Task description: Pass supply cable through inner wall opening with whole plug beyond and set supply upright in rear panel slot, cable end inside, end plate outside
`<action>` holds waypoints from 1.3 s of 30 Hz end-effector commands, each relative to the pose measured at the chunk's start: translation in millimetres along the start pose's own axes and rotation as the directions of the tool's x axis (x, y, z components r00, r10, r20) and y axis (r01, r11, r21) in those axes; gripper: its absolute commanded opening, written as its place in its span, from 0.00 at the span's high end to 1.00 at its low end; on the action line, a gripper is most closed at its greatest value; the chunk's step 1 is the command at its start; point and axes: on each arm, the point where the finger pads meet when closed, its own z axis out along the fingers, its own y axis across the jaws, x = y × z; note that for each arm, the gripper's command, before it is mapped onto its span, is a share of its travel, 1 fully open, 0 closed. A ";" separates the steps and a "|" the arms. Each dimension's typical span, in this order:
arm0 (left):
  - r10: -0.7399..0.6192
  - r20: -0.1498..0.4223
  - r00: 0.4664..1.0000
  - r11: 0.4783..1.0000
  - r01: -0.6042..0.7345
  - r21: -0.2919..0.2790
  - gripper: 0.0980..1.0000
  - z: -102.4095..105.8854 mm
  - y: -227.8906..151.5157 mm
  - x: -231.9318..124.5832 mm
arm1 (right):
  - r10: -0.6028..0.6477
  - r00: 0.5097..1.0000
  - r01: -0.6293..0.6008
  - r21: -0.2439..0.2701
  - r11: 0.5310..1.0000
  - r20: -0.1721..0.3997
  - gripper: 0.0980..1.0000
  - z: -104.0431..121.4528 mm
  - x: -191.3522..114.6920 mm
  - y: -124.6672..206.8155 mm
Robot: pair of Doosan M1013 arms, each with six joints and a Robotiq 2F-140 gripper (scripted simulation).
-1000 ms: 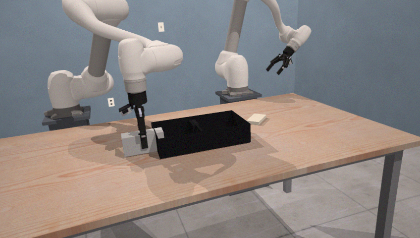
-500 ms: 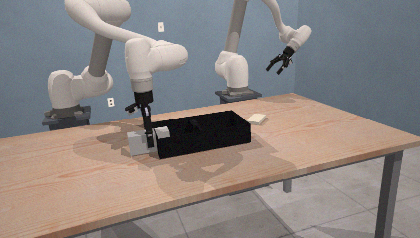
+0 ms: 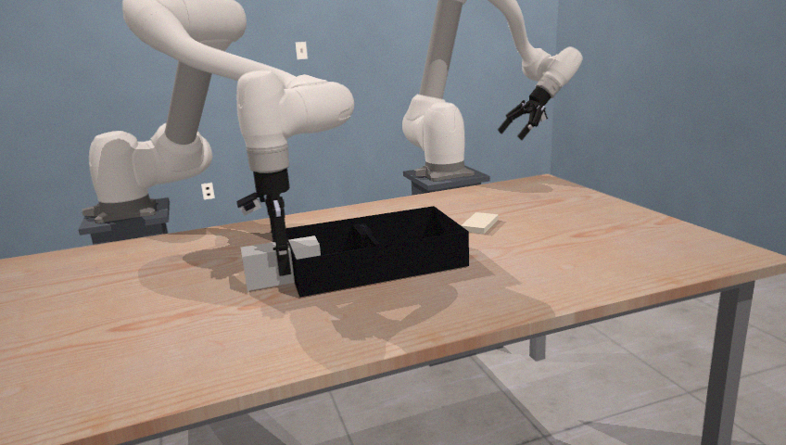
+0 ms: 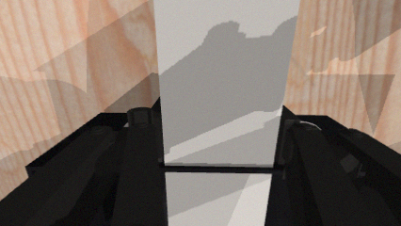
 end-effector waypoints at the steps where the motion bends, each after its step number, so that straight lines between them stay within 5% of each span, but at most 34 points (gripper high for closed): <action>1: 0.000 -0.001 1.000 1.000 0.000 0.000 0.00 -0.4 -0.1 0.0 | 0.000 1.000 0.000 0.001 1.000 0.001 1.00 -1.4 -0.3 -0.4; 7: 0.000 -0.001 1.000 1.000 0.000 0.000 0.00 -0.4 -0.1 0.0 | 0.000 1.000 0.000 0.001 1.000 0.001 1.00 -1.1 -0.4 -0.4; 8: 0.000 -0.001 1.000 1.000 0.000 0.000 0.00 -0.4 -0.1 0.0 | 0.000 1.000 0.000 0.001 1.000 0.001 0.00 -1.1 -0.4 -0.4; 39: 0.000 -0.001 1.000 1.000 0.000 0.000 0.00 -0.4 -0.1 0.0 | 0.000 1.000 0.000 0.001 1.000 0.001 0.00 -1.1 -0.4 -0.4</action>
